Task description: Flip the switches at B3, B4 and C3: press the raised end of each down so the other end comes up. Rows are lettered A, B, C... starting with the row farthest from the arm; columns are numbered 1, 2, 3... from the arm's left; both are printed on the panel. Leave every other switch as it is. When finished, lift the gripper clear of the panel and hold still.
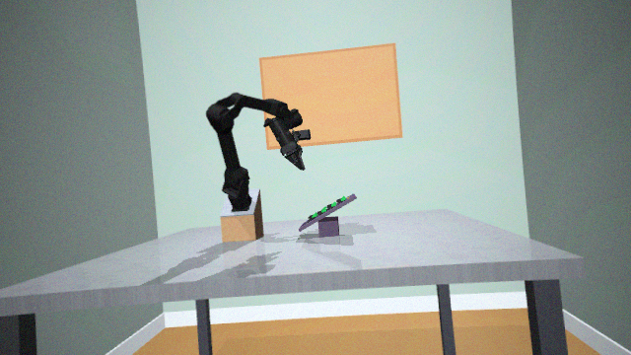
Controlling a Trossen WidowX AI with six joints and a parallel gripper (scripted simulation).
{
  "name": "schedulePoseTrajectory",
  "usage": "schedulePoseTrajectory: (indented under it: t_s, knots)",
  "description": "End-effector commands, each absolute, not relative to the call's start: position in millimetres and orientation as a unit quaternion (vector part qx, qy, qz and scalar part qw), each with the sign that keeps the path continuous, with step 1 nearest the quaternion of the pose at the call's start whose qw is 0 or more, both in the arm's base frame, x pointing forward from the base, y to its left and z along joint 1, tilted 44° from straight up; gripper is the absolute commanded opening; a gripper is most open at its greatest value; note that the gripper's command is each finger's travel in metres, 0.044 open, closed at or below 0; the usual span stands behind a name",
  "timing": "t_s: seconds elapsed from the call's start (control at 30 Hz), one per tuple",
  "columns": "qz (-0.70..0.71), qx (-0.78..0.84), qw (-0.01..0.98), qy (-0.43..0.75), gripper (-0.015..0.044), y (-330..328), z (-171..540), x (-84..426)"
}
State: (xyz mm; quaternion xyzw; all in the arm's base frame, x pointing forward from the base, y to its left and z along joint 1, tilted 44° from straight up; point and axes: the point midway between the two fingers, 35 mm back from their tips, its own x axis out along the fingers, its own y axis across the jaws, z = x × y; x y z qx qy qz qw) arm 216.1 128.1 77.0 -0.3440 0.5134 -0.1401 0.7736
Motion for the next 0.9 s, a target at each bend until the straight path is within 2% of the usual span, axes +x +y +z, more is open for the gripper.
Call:
schedulePoseTrajectory:
  t_s: [0.0,0.23,0.47,0.87]
  knots:
    - [-0.14,-0.344,0.774,0.514,0.0374,127.5,75.4,217.9]
    - [-0.135,-0.344,0.776,0.51,0.019,86.7,26.5,284.0]
    - [-0.139,-0.345,0.774,0.512,0.0006,74.5,14.8,295.7]
    - [-0.142,-0.344,0.77,0.518,0.0,54.6,-8.2,311.1]
